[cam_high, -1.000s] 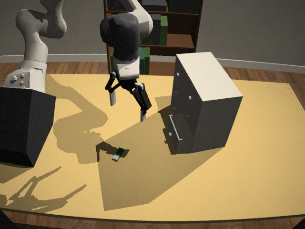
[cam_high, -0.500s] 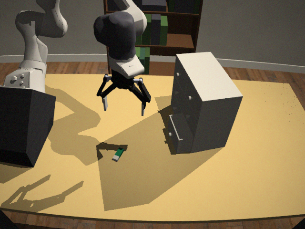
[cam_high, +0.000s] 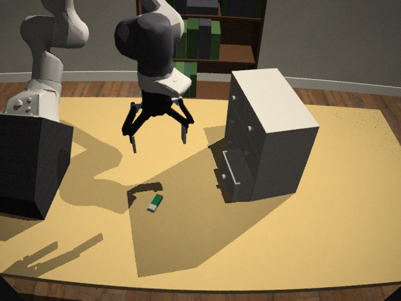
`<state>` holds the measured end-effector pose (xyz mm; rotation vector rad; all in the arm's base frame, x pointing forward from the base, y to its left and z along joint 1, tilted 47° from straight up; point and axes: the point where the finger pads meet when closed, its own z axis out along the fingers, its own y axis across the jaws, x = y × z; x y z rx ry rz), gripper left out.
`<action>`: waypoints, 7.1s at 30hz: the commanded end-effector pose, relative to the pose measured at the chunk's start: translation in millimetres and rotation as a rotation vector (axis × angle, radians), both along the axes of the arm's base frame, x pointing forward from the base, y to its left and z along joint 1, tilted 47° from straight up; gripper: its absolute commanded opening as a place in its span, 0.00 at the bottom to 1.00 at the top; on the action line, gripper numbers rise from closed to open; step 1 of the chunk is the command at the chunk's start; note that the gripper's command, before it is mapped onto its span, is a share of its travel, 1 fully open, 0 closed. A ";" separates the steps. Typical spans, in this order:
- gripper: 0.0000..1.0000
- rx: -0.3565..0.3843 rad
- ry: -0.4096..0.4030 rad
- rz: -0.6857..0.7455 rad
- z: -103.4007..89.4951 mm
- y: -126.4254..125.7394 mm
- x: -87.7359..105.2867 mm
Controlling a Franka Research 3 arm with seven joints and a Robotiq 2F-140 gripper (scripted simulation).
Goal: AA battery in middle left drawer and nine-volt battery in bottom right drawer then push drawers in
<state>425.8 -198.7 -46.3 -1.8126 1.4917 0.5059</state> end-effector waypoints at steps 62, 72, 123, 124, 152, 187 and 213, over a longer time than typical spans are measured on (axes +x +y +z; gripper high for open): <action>1.00 -0.236 -1.091 1.001 3.2 -33.2 -37.7; 1.00 -0.217 -1.066 0.949 4.9 -28.3 -35.7; 1.00 0.392 -0.247 -0.136 47.9 48.5 13.0; 1.00 0.475 -0.135 -0.236 52.6 53.3 19.5; 1.00 0.877 0.463 -0.649 64.8 62.9 43.9; 1.00 1.386 1.331 -0.983 60.2 58.3 70.8; 1.00 1.697 1.981 -1.047 43.8 51.1 81.0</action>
